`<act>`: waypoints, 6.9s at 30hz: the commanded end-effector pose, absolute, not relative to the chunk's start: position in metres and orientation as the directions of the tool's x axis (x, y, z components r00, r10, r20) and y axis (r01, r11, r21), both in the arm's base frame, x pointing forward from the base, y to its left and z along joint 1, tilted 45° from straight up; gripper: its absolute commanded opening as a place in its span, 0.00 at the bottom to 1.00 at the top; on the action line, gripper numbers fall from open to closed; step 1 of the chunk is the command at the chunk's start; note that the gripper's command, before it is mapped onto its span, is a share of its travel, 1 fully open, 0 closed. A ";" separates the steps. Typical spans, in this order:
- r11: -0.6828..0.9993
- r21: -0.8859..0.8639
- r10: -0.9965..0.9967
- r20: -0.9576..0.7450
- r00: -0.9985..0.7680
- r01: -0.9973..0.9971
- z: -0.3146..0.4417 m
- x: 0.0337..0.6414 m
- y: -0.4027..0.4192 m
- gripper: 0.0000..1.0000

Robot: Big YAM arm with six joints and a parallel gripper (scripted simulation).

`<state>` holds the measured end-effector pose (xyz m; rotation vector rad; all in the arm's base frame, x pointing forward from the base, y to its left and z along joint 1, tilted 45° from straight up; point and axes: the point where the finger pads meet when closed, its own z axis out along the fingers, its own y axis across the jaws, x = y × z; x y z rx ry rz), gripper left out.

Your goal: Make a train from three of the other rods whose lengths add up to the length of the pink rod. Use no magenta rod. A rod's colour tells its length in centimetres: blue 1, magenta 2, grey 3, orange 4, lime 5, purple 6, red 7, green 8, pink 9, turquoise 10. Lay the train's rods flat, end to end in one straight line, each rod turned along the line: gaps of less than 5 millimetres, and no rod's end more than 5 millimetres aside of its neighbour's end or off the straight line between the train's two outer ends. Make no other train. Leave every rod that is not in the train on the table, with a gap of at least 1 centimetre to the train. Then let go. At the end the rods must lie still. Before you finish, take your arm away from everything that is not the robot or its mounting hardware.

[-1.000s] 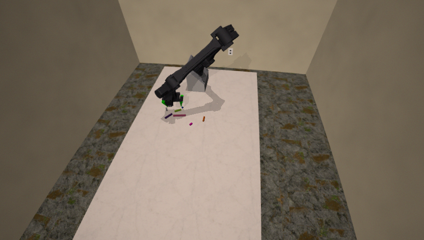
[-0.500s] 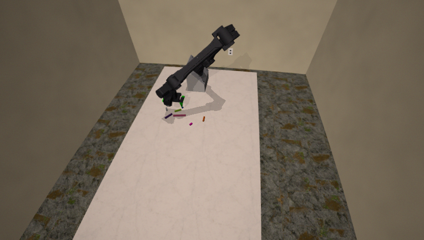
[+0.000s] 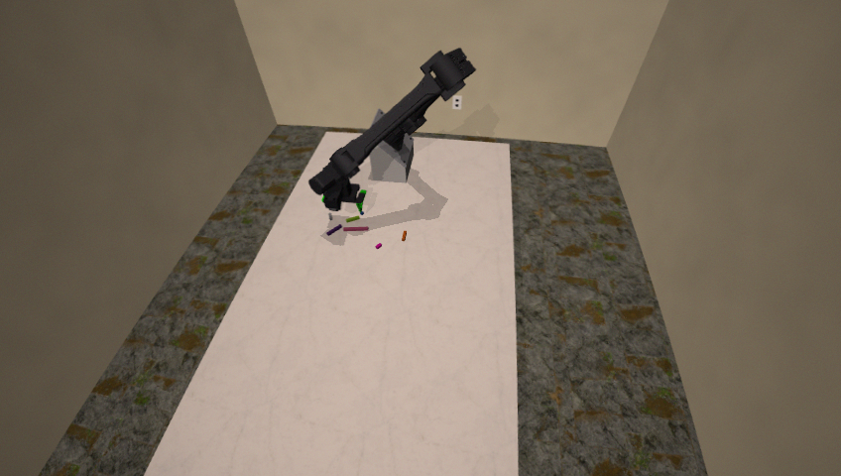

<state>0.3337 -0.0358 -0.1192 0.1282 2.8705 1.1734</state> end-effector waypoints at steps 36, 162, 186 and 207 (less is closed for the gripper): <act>0.713 0.698 0.109 -0.012 -0.994 0.070 -0.117 0.334 -0.041 1.00; 0.718 0.695 0.028 -0.079 -0.996 -0.035 -0.048 0.421 0.023 1.00; 0.644 0.579 -0.311 -0.399 -0.863 -0.500 -0.013 0.425 0.060 1.00; 0.559 0.485 -0.444 -0.510 -0.737 -0.672 -0.004 0.423 0.075 1.00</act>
